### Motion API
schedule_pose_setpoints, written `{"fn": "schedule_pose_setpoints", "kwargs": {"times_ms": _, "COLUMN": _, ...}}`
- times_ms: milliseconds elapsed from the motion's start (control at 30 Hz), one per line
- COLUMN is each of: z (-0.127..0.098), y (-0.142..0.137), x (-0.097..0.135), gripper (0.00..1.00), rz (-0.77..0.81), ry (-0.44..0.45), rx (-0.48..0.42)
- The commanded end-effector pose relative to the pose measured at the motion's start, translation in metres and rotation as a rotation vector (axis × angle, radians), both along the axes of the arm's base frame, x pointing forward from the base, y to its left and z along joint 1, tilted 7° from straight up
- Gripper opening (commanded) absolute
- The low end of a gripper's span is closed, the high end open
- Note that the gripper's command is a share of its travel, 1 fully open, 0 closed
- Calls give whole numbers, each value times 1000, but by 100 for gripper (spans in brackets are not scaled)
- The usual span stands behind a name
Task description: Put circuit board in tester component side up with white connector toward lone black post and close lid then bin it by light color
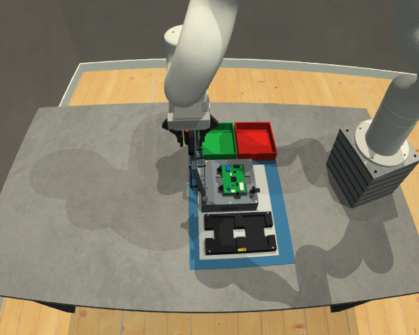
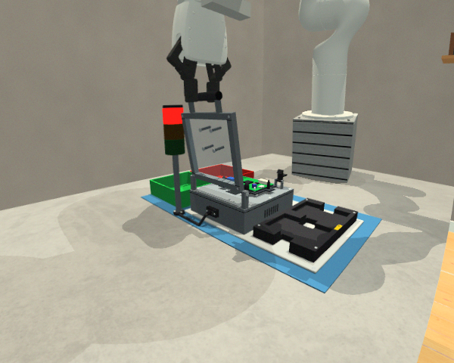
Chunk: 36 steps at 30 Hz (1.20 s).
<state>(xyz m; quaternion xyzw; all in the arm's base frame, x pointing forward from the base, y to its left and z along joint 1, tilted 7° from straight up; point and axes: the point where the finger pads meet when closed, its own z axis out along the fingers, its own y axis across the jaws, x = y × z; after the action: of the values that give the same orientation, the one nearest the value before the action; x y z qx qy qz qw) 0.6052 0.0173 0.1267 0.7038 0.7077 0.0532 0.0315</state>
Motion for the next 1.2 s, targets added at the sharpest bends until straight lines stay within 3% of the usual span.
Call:
{"fn": "schedule_pose_setpoints", "kwargs": {"times_ms": 0, "z": 3, "y": 0, "x": 1, "gripper": 52, "rz": 0, "ry": -2, "rx": 0}}
{"fn": "schedule_pose_setpoints", "kwargs": {"times_ms": 567, "z": 48, "y": -1, "x": -5, "gripper": 52, "rz": 0, "ry": -2, "rx": 0}}
{"fn": "schedule_pose_setpoints", "kwargs": {"times_ms": 800, "z": 55, "y": -2, "x": -6, "gripper": 52, "rz": 0, "ry": -2, "rx": 0}}
{"fn": "schedule_pose_setpoints", "kwargs": {"times_ms": 833, "z": 55, "y": -2, "x": -6, "gripper": 100, "rz": 0, "ry": -2, "rx": 0}}
{"fn": "schedule_pose_setpoints", "kwargs": {"times_ms": 1167, "z": 55, "y": -2, "x": -6, "gripper": 100, "rz": 0, "ry": -2, "rx": 0}}
